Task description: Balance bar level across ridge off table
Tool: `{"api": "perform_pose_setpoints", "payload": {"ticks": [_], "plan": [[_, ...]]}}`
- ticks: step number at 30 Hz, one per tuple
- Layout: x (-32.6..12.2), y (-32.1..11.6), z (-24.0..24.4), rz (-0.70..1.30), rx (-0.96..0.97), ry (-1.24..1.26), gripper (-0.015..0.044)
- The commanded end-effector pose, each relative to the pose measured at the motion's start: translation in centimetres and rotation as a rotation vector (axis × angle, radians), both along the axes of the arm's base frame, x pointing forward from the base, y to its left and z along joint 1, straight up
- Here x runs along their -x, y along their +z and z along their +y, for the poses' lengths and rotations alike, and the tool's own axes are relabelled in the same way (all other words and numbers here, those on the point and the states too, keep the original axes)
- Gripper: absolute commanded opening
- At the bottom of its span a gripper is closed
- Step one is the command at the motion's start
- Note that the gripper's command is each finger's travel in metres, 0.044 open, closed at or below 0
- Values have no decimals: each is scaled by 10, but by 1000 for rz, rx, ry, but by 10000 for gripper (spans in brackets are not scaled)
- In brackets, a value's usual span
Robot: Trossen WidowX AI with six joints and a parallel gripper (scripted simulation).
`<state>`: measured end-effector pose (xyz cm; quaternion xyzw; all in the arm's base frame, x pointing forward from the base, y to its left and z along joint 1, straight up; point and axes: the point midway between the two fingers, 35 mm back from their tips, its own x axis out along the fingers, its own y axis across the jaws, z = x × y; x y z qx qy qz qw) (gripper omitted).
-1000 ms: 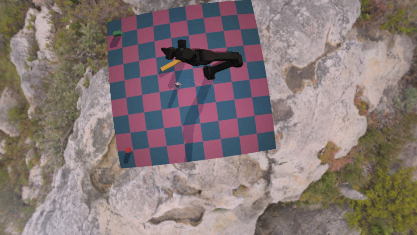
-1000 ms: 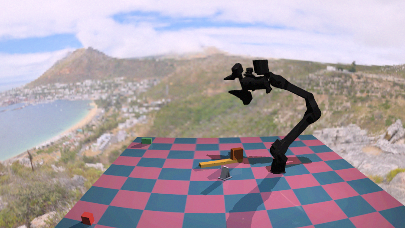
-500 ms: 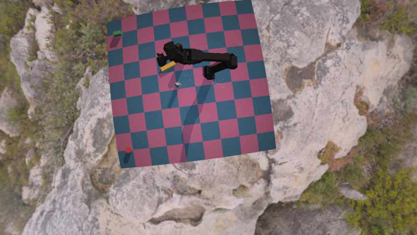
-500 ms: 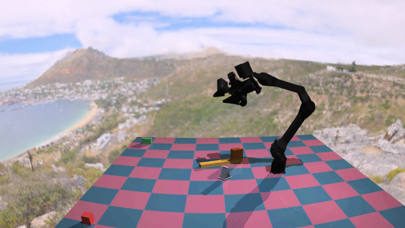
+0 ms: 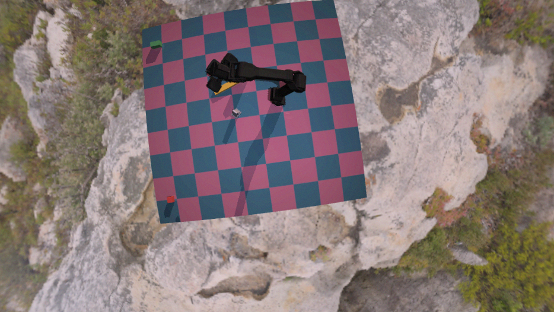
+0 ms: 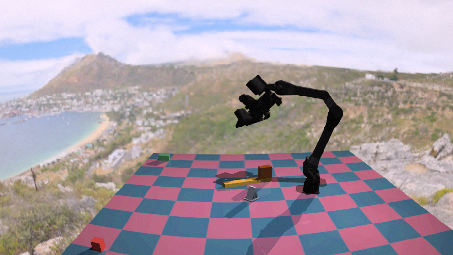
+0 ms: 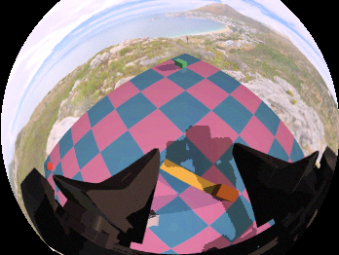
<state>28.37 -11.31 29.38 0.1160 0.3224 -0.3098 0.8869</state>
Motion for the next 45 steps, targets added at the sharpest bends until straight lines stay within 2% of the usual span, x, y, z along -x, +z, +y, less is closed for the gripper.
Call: {"api": "perform_pose_setpoints", "payload": {"ticks": [1,14,26,36,45], "plan": [[-3,-11,-4,112,22,71,315],[-2,-59,-18,487,36,351,315],[7,-95,-27,746,-23,655,315],[18,-120,-32,876,-116,928,315],[16,-138,-34,882,-123,947,315]]}}
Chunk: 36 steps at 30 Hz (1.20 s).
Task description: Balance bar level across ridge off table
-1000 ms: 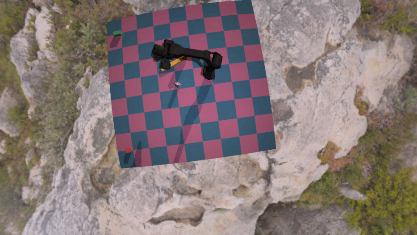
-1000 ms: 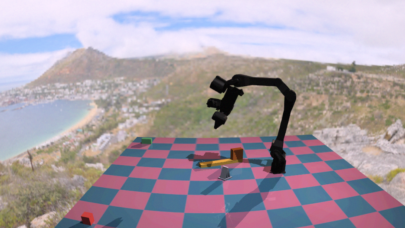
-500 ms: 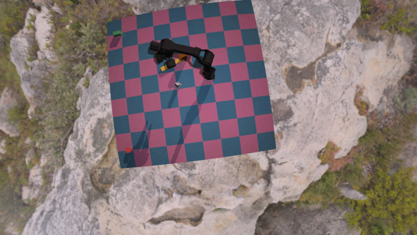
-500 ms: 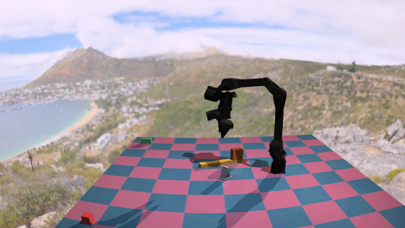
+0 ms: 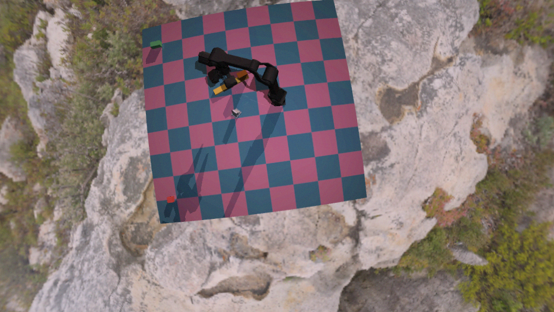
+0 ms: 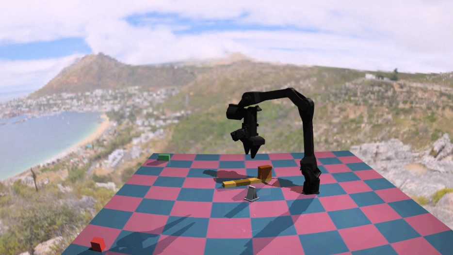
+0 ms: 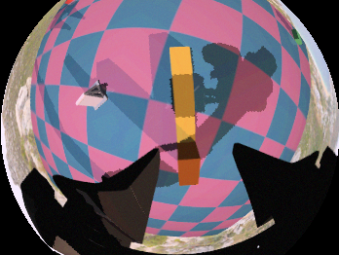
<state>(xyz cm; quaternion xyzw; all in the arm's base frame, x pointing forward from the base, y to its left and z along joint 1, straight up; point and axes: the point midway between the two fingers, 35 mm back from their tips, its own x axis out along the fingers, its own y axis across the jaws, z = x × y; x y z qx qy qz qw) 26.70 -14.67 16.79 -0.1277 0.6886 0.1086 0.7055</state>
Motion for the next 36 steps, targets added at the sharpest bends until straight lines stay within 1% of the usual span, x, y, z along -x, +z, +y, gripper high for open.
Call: {"api": "perform_pose_setpoints", "payload": {"ticks": [1,13,21,36], "plan": [[-2,-18,0,6,-10,7,315],[-1,-94,0,6,-10,7,315],[-1,-98,0,6,-11,7,315],[-1,-121,0,6,-11,7,315]]}}
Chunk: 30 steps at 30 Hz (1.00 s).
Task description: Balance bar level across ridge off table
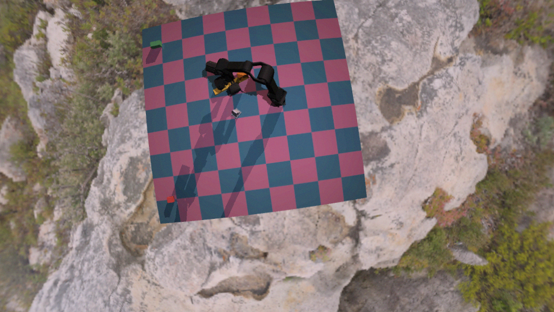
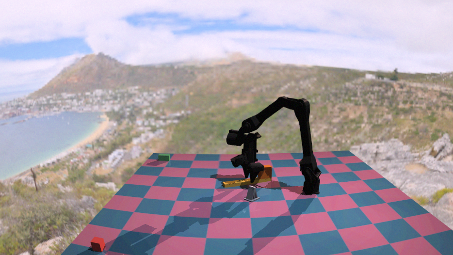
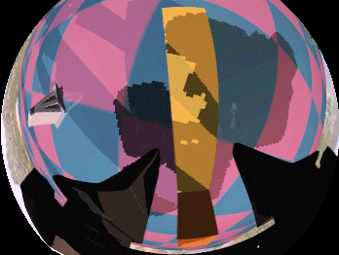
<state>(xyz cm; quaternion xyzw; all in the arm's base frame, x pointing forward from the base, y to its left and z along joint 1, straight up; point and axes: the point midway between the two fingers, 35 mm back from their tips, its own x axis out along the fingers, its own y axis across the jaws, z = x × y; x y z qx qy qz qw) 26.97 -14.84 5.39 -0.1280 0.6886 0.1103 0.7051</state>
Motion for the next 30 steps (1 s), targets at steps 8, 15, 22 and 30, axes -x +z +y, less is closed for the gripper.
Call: {"api": "perform_pose_setpoints", "payload": {"ticks": [8,15,22,30], "plan": [[2,-7,2,6,-9,4,315],[2,-7,2,6,-9,4,315],[2,-6,1,7,-4,0,151],[1,-5,1,7,-4,0,78]]}}
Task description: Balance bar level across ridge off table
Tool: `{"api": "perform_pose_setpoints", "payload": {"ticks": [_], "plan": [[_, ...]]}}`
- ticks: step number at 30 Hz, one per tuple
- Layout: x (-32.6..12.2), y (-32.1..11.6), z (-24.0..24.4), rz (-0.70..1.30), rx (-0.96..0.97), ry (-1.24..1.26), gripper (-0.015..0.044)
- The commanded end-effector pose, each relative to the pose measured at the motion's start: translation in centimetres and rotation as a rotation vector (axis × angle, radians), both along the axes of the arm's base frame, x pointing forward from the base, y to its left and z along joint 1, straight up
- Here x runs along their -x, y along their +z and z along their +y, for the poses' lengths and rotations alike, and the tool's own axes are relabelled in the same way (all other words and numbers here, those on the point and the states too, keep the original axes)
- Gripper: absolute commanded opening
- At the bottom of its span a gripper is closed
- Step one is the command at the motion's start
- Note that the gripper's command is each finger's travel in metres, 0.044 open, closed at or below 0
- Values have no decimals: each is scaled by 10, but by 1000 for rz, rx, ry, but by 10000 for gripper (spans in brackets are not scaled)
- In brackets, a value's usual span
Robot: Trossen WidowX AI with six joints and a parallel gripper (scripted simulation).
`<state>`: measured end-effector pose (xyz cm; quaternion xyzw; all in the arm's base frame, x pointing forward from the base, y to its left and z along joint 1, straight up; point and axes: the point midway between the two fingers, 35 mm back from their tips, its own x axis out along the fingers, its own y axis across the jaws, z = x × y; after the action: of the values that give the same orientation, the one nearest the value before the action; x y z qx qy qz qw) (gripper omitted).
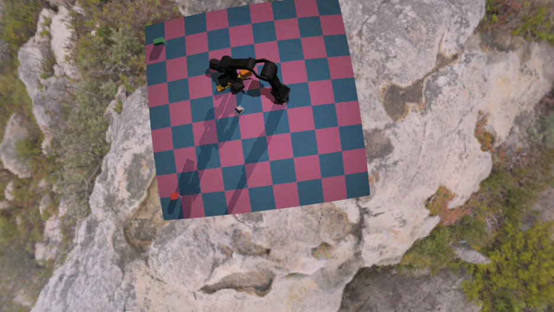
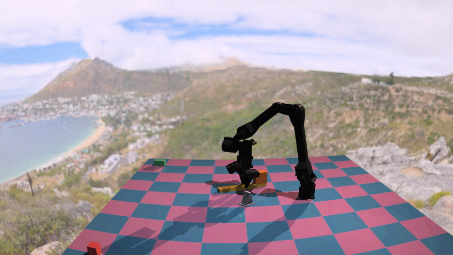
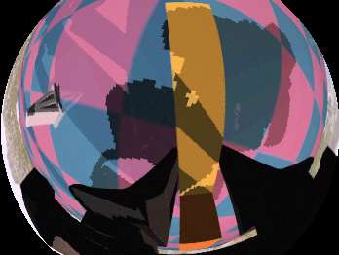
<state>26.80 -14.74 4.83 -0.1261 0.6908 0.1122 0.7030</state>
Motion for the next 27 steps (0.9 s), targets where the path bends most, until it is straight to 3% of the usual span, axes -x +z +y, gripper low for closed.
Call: {"api": "perform_pose_setpoints", "payload": {"ticks": [1,3,27], "plan": [[0,2,0,0,0,0,52],[-1,6,-1,0,0,0,0],[-3,67,-1,-1,-3,3,0]]}}
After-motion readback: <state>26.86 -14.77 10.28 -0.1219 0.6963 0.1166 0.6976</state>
